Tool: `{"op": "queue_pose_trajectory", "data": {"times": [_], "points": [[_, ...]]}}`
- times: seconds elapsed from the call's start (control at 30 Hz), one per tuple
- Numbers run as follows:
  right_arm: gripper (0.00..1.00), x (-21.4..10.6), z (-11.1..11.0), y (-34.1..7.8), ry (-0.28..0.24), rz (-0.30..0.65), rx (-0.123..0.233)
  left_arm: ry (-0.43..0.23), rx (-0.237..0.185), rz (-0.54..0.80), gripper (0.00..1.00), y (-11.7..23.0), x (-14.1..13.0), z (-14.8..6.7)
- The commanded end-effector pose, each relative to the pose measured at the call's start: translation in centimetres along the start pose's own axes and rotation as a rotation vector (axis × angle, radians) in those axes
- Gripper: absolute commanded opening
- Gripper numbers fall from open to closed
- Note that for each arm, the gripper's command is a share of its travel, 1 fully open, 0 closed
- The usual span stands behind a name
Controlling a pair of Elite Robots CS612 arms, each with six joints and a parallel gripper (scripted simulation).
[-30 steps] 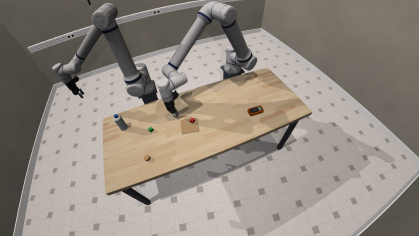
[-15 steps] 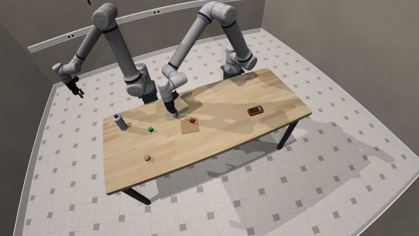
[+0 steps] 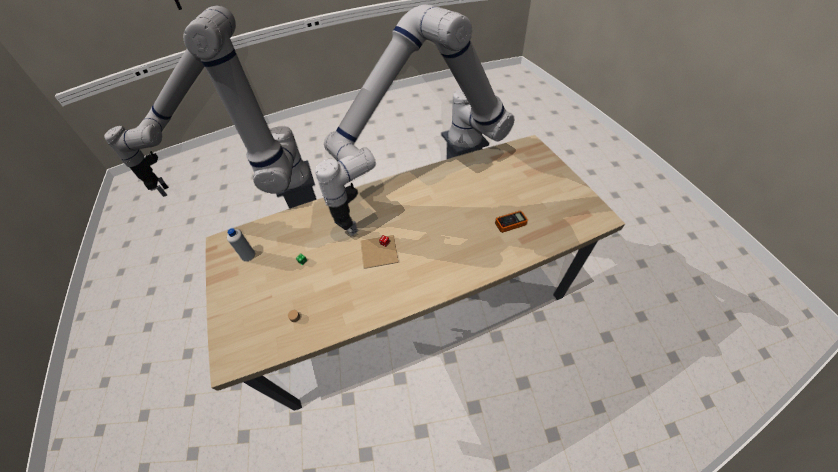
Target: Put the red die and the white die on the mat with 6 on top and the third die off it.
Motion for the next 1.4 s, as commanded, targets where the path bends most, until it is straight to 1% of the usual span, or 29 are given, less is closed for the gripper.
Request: {"op": "queue_pose_trajectory", "data": {"times": [0.0,0.07,0.37,1.07,1.1,1.37], "points": [[1.00,-0.1,-0.1,0.0,-0.002,0.000,0.001,-0.002,0.001,0.000,0.87,0.0,-0.1,0.7],[1.00,-0.1,-0.1,0.0,-0.002,0.000,0.001,-0.002,0.001,0.000,0.87,0.0,-0.1,0.7],[1.00,-0.1,-0.1,0.0,-0.002,0.000,0.001,-0.002,0.001,0.000,0.87,0.0,-0.1,2.0],[1.00,-0.1,-0.1,0.0,-0.002,0.000,0.001,-0.002,0.001,0.000,0.87,0.0,-0.1,2.0],[1.00,-0.1,-0.1,0.0,-0.002,0.000,0.001,-0.002,0.001,0.000,0.57,0.0,-0.1,2.0],[1.00,-0.1,-0.1,0.0,-0.002,0.000,0.001,-0.002,0.001,0.000,0.57,0.0,-0.1,2.0]]}}
Point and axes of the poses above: on each arm, the point where the finger pads meet when closed, its own z axis out along the fingers, its own y axis across the jaws, x = y × z, the point moved 1 cm from there along -z, back along the fingers, and after that the axes turned 8 degrees about -z, right-handed, at the moved point
